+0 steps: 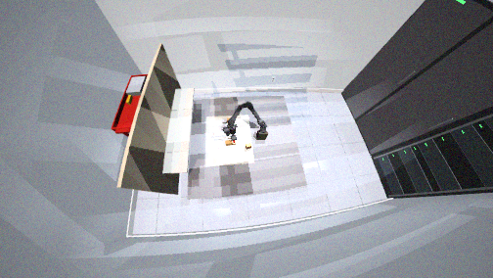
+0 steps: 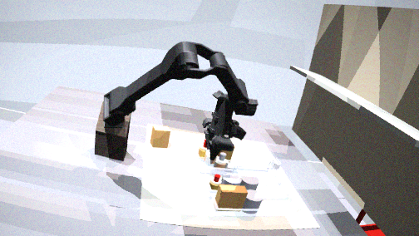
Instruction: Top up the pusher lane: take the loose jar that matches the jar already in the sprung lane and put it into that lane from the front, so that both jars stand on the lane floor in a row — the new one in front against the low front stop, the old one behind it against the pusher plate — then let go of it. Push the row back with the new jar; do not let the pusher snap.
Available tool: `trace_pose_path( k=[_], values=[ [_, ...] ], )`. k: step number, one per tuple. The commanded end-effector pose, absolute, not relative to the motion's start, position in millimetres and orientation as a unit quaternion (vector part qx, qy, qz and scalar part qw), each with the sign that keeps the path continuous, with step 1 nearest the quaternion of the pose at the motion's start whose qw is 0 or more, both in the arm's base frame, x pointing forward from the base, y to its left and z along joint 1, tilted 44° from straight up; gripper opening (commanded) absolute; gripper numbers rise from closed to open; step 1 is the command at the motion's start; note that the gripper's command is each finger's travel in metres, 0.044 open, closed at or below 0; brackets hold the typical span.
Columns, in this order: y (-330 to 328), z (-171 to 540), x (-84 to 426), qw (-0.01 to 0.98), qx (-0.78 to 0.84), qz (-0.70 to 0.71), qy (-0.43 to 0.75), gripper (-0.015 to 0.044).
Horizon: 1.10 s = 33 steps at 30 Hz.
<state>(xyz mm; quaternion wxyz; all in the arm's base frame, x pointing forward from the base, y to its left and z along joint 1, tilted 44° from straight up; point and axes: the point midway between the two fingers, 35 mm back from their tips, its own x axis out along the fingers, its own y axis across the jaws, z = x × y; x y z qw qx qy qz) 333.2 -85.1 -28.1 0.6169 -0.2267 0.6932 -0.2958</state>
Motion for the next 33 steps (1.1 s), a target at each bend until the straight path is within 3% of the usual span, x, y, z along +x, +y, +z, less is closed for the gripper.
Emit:
trace_pose_path(
  k=[1, 33],
  values=[
    [-86.3, -28.0, 337.4, 0.623, -0.228, -0.298, 0.687, 0.0],
    [-92.3, -34.1, 335.5, 0.623, -0.228, -0.298, 0.687, 0.0]
  ],
)
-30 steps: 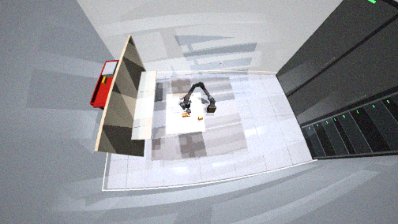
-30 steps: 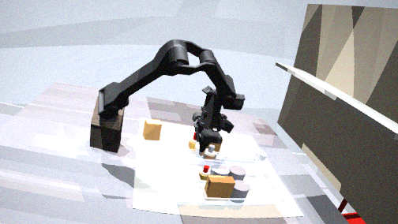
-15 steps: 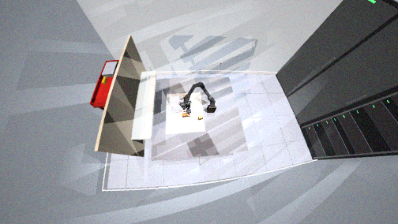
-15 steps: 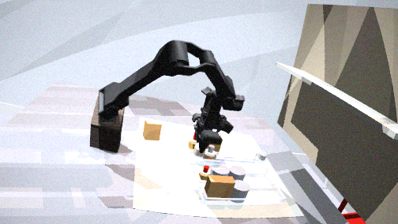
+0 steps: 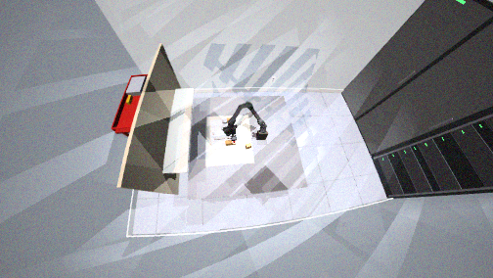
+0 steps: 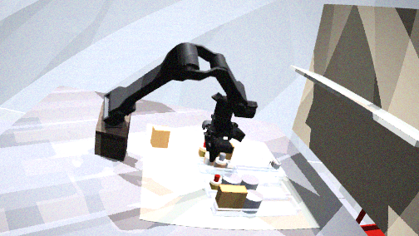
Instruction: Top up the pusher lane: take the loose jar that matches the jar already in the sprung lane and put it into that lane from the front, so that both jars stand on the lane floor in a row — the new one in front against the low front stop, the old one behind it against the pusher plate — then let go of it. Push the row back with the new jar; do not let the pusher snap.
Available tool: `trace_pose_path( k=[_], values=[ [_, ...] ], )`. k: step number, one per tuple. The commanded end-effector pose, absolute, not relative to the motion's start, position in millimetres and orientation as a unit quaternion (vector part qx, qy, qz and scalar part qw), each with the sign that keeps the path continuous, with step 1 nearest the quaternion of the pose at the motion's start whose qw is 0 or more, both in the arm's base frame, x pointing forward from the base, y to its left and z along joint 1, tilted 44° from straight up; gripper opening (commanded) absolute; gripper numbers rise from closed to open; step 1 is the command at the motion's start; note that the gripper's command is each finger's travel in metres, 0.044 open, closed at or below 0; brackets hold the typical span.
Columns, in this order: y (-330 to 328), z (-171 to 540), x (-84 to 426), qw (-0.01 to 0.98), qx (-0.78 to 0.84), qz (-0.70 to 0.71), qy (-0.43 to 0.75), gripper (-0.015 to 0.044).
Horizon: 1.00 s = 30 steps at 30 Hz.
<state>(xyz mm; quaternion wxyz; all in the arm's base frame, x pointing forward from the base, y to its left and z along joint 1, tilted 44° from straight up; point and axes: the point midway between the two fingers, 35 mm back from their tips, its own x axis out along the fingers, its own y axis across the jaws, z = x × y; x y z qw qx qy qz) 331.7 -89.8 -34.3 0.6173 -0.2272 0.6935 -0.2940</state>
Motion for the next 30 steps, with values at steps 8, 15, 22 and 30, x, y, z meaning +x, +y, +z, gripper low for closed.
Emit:
trace_pose_path(
  k=[8, 15, 22, 30],
  values=[
    [-93.8, -35.5, 334.9, 0.623, -0.228, -0.298, 0.687, 0.0],
    [-95.2, -36.7, 334.4, 0.622, -0.228, -0.298, 0.687, 0.0],
    [-96.7, -37.8, 333.9, 0.622, -0.228, -0.298, 0.687, 0.0],
    [-98.3, -39.0, 333.3, 0.622, -0.228, -0.298, 0.687, 0.0]
  ],
)
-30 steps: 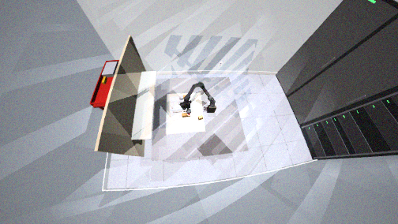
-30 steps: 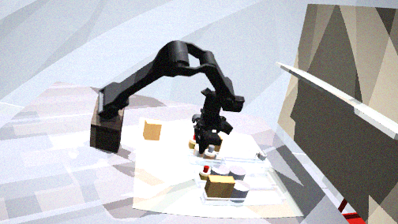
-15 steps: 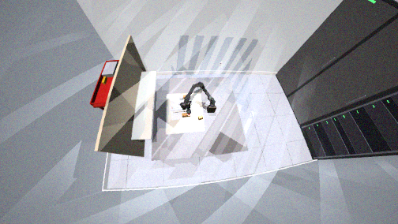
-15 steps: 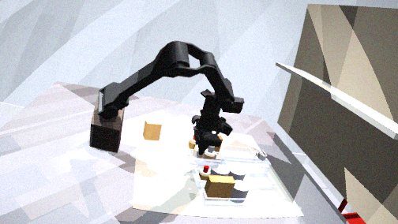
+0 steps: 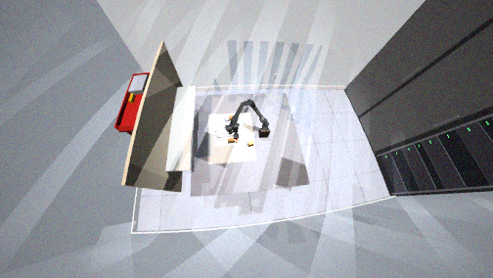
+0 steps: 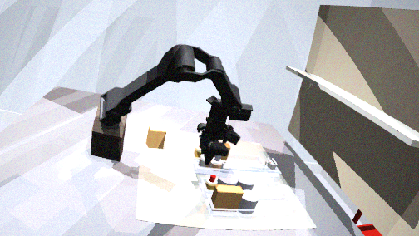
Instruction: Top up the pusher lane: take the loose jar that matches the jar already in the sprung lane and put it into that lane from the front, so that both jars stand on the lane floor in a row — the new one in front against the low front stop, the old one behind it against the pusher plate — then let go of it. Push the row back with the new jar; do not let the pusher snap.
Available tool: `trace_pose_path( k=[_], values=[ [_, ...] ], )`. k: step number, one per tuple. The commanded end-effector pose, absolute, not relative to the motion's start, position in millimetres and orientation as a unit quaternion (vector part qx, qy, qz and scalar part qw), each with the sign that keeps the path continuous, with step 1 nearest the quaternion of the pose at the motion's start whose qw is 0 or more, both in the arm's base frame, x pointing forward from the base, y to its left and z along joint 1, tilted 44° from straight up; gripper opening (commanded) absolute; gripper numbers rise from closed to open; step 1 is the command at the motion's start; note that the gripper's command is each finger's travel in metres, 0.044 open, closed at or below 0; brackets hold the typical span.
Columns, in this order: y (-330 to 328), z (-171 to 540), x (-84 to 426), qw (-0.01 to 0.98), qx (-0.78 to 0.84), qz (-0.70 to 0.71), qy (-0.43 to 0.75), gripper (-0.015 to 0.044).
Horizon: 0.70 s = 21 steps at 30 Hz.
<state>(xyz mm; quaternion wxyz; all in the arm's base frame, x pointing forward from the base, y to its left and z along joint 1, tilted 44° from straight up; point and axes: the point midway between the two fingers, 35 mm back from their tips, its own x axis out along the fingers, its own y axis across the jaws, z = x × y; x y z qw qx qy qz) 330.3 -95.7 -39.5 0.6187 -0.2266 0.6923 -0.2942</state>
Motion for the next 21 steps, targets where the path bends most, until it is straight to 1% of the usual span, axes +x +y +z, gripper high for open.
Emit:
trace_pose_path(
  k=[1, 21],
  values=[
    [-98.5, -39.2, 333.2, 0.622, -0.228, -0.298, 0.687, 0.0],
    [-102.6, -42.2, 331.6, 0.622, -0.228, -0.298, 0.687, 0.0]
  ],
)
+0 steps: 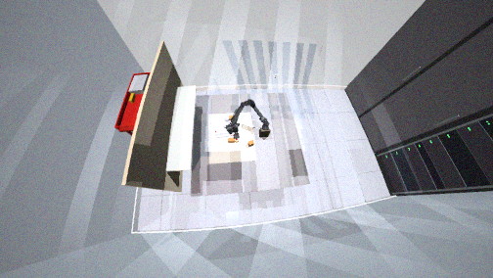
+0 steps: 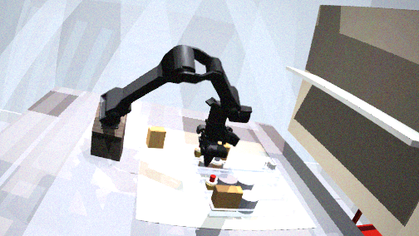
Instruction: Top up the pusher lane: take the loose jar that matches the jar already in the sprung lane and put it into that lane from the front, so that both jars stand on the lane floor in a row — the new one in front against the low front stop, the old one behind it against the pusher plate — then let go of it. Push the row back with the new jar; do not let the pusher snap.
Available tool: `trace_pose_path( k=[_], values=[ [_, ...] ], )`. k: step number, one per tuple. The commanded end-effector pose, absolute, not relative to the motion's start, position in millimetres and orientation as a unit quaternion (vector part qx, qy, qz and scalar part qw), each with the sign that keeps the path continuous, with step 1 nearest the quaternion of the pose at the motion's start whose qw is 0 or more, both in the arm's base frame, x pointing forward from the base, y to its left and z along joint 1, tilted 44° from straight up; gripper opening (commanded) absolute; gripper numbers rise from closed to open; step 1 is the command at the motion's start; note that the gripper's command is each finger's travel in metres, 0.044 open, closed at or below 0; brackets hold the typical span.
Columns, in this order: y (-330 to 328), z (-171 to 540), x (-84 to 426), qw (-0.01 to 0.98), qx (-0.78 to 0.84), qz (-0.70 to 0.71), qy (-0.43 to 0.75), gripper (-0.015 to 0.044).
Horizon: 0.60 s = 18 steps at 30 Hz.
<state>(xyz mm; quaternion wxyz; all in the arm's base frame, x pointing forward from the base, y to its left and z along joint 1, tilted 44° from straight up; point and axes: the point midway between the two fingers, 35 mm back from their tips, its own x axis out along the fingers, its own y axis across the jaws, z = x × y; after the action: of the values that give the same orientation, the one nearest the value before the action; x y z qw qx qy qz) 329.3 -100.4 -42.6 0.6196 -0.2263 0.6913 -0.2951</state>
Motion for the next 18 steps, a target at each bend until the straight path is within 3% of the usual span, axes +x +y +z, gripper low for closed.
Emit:
trace_pose_path(
  k=[1, 18],
  values=[
    [-102.8, -42.3, 331.4, 0.622, -0.228, -0.298, 0.687, 0.0],
    [-102.6, -42.3, 328.4, 0.622, -0.228, -0.298, 0.687, 0.0]
  ],
)
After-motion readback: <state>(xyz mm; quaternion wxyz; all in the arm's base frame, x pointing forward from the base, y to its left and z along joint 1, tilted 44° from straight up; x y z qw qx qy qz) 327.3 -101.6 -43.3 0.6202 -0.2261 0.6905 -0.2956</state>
